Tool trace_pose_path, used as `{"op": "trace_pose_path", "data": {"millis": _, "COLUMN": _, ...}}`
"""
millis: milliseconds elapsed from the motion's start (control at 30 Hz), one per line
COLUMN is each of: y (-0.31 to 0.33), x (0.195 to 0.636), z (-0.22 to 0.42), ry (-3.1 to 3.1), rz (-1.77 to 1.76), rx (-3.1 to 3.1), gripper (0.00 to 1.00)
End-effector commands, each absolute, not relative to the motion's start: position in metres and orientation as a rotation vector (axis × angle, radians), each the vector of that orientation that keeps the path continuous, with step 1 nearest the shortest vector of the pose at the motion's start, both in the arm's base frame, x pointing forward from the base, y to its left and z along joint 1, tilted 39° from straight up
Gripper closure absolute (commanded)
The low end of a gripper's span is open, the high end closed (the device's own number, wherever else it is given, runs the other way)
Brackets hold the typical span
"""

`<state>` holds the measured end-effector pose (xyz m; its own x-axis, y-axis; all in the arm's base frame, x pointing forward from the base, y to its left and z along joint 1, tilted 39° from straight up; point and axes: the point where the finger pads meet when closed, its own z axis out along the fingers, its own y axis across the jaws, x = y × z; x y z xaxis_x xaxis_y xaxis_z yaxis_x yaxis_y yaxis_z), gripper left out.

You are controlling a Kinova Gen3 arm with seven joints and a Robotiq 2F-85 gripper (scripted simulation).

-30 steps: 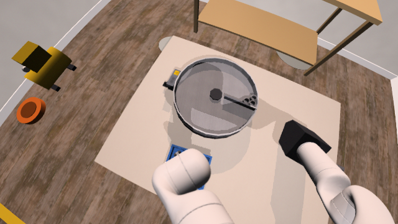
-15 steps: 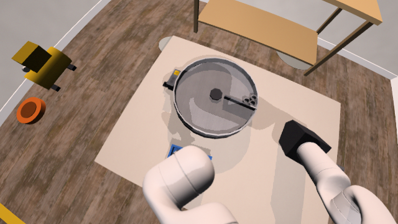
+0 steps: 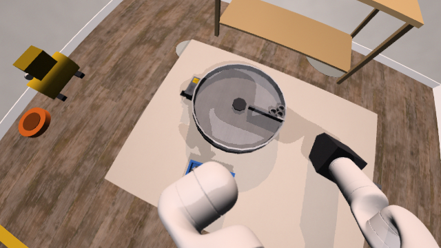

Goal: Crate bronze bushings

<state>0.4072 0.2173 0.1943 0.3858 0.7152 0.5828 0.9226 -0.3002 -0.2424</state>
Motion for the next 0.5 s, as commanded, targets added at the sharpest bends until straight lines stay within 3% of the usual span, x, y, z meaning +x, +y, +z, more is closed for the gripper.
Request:
{"op": "trace_pose_path", "data": {"millis": 0, "y": 0.2168, "x": 0.4077, "z": 0.1948, "ry": -1.4, "rz": -0.502, "rx": -2.106, "gripper": 0.84}}
{"op": "trace_pose_path", "data": {"millis": 467, "y": 0.2168, "x": 0.4077, "z": 0.1948, "ry": -1.4, "rz": -0.502, "rx": -2.106, "gripper": 0.84}}
